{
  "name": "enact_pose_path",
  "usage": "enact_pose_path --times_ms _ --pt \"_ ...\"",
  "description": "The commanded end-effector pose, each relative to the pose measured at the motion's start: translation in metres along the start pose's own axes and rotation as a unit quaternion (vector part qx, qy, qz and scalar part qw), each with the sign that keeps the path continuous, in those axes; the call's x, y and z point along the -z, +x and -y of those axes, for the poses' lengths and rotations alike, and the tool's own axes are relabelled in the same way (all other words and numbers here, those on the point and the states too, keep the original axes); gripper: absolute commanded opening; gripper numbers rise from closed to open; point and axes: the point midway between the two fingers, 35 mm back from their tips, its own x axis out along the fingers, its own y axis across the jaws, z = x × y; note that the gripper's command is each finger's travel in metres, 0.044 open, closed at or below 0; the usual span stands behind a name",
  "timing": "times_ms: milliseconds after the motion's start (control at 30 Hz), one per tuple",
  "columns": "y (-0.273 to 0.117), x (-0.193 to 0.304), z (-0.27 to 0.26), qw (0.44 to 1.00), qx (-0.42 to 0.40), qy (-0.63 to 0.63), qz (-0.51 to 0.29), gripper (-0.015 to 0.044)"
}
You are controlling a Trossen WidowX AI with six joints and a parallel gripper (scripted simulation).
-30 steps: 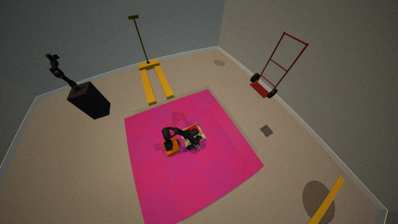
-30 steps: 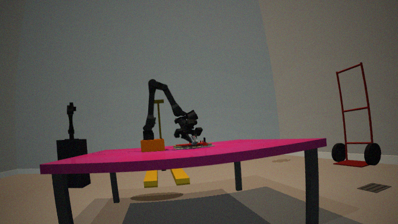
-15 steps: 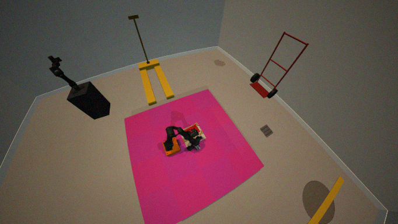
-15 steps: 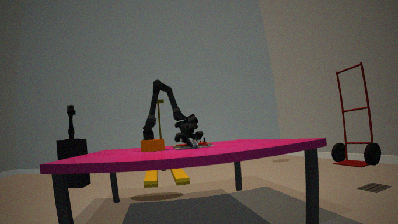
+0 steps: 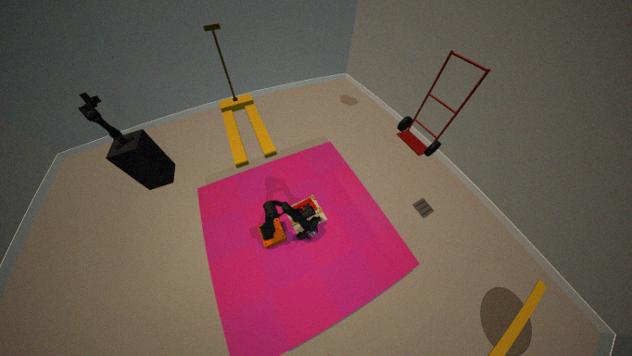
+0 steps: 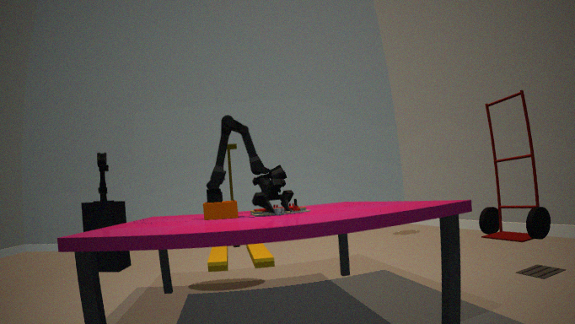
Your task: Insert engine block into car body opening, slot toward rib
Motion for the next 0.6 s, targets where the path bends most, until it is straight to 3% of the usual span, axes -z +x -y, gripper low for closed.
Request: enact_pose_path --times_ms 0,233,567 --pt "0.000 0.000 0.000 1.000 0.000 0.000 0.000 0.0440" --pt "-0.003 0.000 0.000 1.000 0.000 -0.001 -0.002 0.0440" --pt "-0.043 0.002 0.000 1.000 -0.001 -0.002 -0.006 0.0440"
